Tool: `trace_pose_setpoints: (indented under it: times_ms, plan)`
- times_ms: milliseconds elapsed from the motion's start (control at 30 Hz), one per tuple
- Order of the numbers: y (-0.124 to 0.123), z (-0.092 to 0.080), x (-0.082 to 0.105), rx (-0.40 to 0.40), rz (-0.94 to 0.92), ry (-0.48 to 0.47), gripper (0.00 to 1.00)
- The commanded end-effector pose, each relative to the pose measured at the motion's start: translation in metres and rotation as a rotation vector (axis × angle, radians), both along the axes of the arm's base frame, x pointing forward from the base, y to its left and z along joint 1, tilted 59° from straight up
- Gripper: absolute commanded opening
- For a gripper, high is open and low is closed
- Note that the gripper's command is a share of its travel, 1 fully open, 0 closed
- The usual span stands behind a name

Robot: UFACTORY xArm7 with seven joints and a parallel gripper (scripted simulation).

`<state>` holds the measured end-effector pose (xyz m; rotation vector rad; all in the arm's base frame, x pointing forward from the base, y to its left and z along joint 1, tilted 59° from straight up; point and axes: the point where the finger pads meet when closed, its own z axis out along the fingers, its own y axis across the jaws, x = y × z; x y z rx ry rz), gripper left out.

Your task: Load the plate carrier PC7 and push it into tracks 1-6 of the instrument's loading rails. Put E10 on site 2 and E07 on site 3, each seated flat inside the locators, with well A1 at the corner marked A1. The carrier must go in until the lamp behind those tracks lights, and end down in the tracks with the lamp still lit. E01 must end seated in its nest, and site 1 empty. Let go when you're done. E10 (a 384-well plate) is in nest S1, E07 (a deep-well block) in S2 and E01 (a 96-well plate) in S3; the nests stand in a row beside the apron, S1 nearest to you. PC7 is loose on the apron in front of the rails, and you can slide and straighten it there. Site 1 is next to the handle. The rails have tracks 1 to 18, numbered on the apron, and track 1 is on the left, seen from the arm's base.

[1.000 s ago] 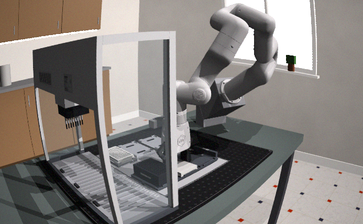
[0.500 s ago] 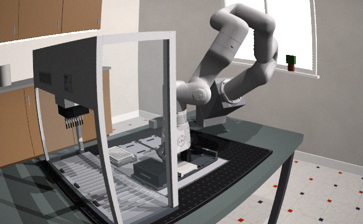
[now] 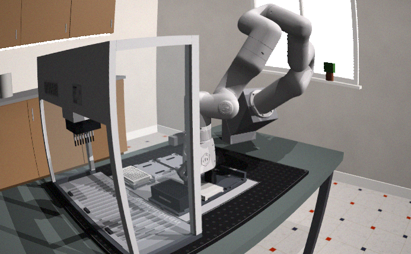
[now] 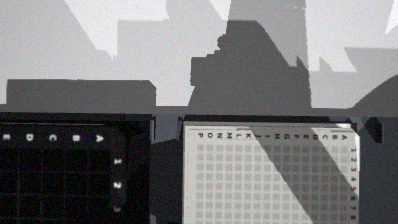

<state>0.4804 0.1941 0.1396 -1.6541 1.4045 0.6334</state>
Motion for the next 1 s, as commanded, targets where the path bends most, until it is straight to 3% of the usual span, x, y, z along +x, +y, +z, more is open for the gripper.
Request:
trace_pose_setpoints:
  times_ms: [0, 967]
  plan:
    - [-0.002, 0.0, 0.001, -0.001, -0.004, -0.001, 1.0]
    - [-0.037, 0.021, -0.005, 0.0, -0.004, -0.001, 1.0]
